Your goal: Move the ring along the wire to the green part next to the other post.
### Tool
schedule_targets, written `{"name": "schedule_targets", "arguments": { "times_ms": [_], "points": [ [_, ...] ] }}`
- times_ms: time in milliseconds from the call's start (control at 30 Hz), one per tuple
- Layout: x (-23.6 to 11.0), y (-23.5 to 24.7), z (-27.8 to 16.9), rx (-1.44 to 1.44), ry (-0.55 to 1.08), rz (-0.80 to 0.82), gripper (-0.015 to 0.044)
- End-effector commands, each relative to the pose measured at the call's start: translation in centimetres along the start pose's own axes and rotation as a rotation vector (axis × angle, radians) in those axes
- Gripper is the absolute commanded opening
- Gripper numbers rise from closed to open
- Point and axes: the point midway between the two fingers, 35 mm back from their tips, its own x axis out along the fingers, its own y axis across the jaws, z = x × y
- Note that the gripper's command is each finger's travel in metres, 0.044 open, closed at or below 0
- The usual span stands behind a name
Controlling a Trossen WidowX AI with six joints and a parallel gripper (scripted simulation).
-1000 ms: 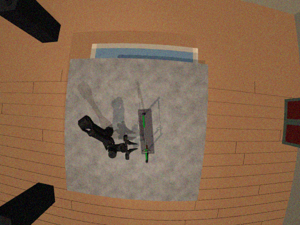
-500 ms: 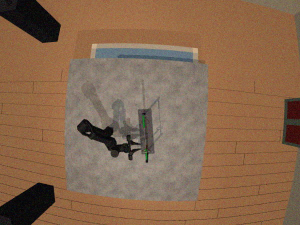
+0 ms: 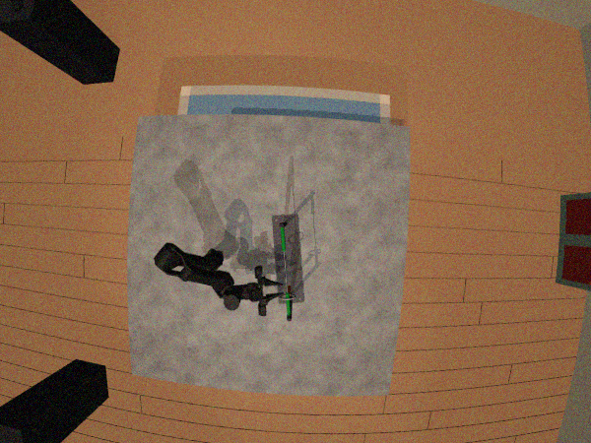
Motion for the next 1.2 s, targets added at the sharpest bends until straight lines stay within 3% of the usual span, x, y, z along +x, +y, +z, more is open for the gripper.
{"name": "schedule_targets", "arguments": {
  "times_ms": [0, 1167],
  "points": [
    [0.8, -0.2, 0.2, 0.0, -0.003, -0.002, 0.016],
    [5.1, 0.2, 0.0, 0.002, -0.01, -0.002, 0.016]
  ]
}}
